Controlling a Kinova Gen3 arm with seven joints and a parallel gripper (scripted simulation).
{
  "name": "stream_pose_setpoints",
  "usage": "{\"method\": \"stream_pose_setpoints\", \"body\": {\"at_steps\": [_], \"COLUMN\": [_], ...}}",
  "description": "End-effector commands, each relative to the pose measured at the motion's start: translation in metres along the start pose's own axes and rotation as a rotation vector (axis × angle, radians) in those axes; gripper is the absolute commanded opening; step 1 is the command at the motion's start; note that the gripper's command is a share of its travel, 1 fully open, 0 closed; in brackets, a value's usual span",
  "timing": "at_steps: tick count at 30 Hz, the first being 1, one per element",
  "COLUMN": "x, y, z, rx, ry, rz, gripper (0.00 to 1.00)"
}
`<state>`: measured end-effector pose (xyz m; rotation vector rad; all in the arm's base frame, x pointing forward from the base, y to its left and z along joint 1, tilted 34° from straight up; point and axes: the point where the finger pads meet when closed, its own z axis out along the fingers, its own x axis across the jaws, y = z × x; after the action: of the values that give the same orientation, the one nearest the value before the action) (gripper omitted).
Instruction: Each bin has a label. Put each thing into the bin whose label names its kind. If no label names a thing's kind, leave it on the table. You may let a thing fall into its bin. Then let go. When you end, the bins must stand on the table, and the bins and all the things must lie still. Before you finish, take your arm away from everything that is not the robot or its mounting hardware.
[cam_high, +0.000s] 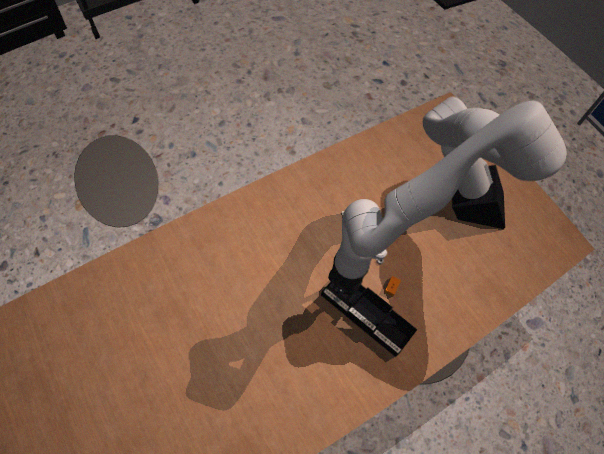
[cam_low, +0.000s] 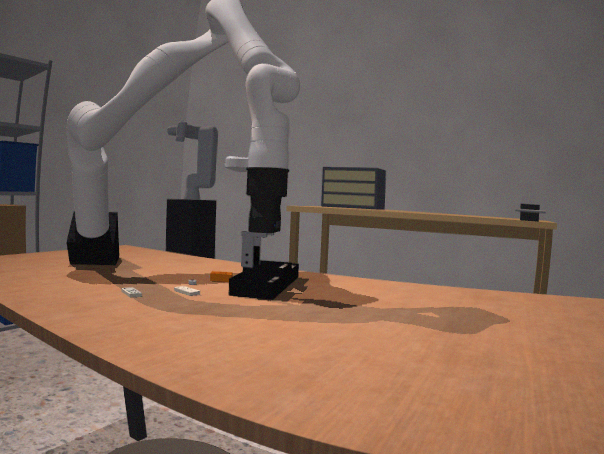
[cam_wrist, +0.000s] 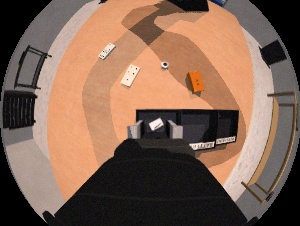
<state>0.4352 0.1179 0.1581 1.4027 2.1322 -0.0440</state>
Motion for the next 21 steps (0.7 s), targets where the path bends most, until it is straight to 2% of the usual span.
{"method": "stream_pose_setpoints", "body": {"at_steps": [1, 11, 15, 21], "x": [0.004, 0.005, 0.026, 0.062], "y": [0.002, 0.002, -0.024, -0.060], "z": [-0.017, -0.015, -0.018, -0.021], "rx": [-0.004, -0.005, -0.006, -0.009], "ry": [0.004, 0.003, -0.001, 0.001], "rz": [-0.008, -0.011, -0.225, -0.213], "gripper": [0.79, 0.79, 0.80, 0.80]}}
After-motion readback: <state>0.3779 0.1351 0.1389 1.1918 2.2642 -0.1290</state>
